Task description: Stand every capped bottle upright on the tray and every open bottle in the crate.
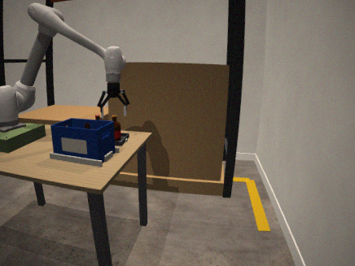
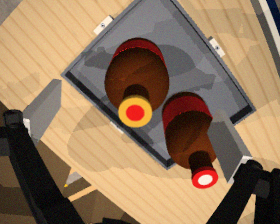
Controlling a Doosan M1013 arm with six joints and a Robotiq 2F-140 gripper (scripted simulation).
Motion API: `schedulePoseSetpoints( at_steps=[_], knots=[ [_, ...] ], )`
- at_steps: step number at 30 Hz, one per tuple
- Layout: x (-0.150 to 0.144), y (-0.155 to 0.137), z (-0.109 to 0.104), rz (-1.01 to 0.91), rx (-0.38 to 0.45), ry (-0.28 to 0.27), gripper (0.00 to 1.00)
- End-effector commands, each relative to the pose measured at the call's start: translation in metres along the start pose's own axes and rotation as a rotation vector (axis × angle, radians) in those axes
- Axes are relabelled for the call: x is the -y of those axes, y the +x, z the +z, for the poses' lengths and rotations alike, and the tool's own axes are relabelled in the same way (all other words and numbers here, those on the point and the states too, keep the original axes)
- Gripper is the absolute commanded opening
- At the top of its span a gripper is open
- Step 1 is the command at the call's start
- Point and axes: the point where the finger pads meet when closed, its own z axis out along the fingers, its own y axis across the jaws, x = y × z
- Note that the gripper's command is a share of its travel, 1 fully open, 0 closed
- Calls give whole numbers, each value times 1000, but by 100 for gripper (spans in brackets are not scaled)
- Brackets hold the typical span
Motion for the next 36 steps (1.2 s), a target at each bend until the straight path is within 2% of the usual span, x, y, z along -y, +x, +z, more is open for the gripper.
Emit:
schedulePoseSetpoints(
  at_steps=[1, 17, 32, 36],
  knots=[
    [0, 0, 0, 0, 0, 0, 100],
    [0, 0, 0, 0, 0, 0, 100],
    [0, 0, -50, 2, 4, -3, 100],
    [-2, -1, -43, 1, 4, -7, 100]
  ],
)
